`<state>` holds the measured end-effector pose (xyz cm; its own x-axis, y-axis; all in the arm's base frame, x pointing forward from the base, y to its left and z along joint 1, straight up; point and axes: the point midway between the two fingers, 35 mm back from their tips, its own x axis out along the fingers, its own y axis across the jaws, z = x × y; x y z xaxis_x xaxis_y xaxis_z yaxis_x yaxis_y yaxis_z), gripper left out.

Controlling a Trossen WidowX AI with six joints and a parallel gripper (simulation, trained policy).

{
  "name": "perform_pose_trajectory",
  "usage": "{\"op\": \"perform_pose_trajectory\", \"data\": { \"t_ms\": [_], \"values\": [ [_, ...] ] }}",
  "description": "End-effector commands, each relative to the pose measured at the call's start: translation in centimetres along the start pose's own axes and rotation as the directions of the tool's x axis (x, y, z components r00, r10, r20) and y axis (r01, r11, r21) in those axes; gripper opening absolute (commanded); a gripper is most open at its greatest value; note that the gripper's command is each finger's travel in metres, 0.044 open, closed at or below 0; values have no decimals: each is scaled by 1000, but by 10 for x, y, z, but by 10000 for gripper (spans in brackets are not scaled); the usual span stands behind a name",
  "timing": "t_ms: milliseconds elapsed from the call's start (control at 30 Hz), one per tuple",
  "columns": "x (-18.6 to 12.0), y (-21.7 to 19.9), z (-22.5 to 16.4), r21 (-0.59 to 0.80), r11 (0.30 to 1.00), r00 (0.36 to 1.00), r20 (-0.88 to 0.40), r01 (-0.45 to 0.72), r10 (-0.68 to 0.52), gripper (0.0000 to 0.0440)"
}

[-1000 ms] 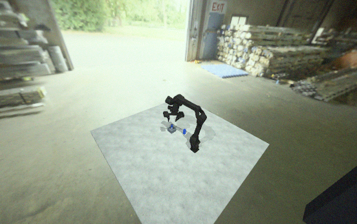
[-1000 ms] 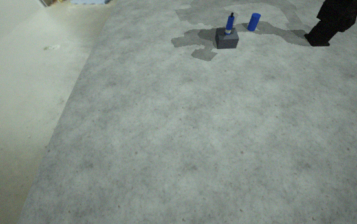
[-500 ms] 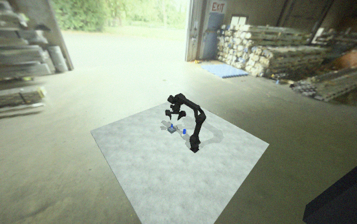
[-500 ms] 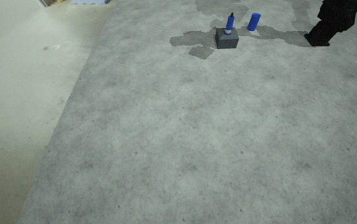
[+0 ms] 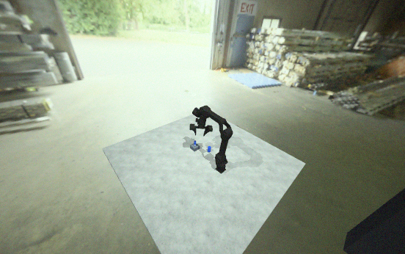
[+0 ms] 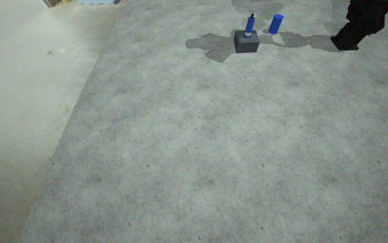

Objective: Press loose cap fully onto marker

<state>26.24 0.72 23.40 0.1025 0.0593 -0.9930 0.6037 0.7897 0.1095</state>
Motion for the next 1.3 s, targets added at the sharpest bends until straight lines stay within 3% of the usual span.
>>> {"op": "perform_pose_trajectory", "data": {
  "t_ms": [0, 1267],
  "values": [
    [5, -6, 5, 14, 1000, 1000, -12, 22, -22, 326],
    [48, -62, 25, 143, 976, 977, -161, 166, -143, 323]
  ]
}}
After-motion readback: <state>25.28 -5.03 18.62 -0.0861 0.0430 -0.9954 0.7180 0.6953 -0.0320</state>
